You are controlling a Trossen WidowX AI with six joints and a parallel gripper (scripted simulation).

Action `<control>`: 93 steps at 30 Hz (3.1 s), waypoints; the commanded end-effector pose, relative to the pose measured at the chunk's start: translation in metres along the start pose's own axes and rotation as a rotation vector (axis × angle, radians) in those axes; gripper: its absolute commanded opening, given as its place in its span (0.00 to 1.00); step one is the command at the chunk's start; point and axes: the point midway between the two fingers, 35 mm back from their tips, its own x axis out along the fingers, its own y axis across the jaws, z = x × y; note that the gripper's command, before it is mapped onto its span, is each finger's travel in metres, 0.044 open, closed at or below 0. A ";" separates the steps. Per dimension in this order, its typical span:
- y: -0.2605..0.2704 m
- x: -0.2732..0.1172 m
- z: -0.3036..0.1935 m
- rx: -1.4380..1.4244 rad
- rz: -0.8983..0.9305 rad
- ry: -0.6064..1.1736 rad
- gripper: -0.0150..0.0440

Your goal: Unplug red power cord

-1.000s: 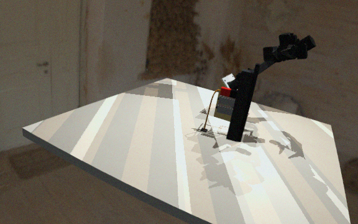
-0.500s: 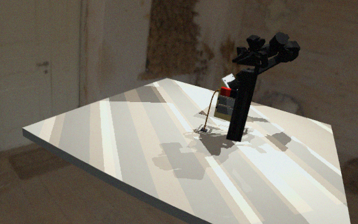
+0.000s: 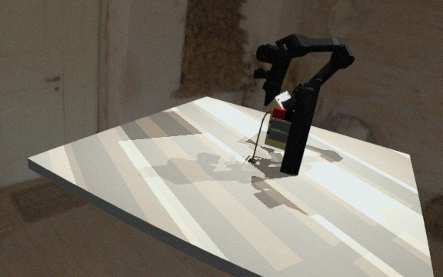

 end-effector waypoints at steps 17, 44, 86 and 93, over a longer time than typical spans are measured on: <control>-0.008 0.004 -0.013 0.100 0.006 0.162 0.53; -0.004 0.008 -0.042 0.100 0.006 0.164 0.53; -0.005 0.013 -0.007 0.098 0.005 0.158 0.25; -0.006 0.014 -0.003 0.099 0.006 0.161 0.34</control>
